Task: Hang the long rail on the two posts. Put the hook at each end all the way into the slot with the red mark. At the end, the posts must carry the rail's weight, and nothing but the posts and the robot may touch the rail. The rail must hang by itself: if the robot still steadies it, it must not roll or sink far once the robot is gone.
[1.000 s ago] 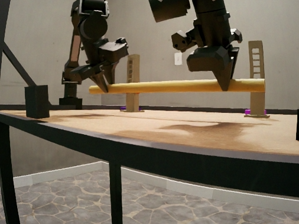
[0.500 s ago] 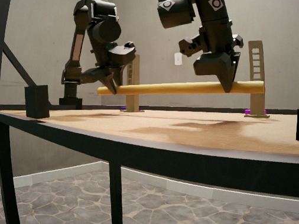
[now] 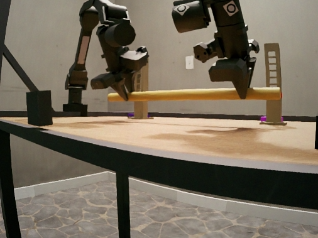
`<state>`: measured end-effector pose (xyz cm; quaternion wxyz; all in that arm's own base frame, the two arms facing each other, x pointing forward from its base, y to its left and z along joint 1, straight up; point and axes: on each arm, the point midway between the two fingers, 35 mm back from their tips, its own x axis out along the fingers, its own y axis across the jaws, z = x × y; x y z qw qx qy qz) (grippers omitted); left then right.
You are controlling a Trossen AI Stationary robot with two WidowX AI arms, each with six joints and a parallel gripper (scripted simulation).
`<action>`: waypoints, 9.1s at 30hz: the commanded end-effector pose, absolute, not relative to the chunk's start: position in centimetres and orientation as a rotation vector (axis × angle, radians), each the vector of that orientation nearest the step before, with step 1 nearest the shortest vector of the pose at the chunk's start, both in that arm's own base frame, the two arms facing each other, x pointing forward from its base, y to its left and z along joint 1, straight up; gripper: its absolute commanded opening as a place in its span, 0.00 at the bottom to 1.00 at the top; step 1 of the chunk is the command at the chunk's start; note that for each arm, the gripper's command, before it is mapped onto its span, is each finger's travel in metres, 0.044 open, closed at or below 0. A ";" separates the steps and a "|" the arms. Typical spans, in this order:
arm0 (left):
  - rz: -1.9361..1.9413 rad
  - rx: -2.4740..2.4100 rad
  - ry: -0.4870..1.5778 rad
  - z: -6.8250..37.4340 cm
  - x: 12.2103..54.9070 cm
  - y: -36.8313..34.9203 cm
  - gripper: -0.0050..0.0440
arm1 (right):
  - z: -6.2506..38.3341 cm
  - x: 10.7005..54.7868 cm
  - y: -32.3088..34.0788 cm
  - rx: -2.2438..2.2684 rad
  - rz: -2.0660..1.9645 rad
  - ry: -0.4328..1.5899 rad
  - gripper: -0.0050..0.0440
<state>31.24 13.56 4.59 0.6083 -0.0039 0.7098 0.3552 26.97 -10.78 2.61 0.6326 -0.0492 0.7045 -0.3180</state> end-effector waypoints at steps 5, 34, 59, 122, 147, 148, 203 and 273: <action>0.820 -0.008 1.609 5.7 31.2 13.7 0.00 | 3.5 27.2 -11.1 -0.112 -0.736 1.577 0.00; 0.824 -0.004 1.610 5.7 26.7 19.0 0.00 | 3.5 25.7 -18.0 -0.117 -0.742 1.576 0.00; 0.825 -0.003 1.610 5.6 26.1 20.1 0.00 | 3.5 25.3 -19.0 -0.118 -0.743 1.576 0.00; 0.826 -0.001 1.611 4.6 24.7 22.5 0.00 | 2.5 24.3 -21.5 -0.120 -0.745 1.576 0.00; 0.826 -0.001 1.611 4.2 24.7 22.5 0.54 | 2.5 24.3 -21.5 -0.120 -0.745 1.576 0.54; 0.826 -0.001 1.611 4.2 24.7 22.5 0.59 | 2.5 24.3 -21.5 -0.120 -0.745 1.576 0.59; 1.029 -0.617 1.073 12.0 28.3 15.7 1.00 | 17.7 33.7 -10.2 -0.024 -0.427 0.735 0.78; 0.343 -0.362 0.370 24.1 32.4 7.1 1.00 | 33.1 31.4 0.0 0.000 0.000 -0.069 0.78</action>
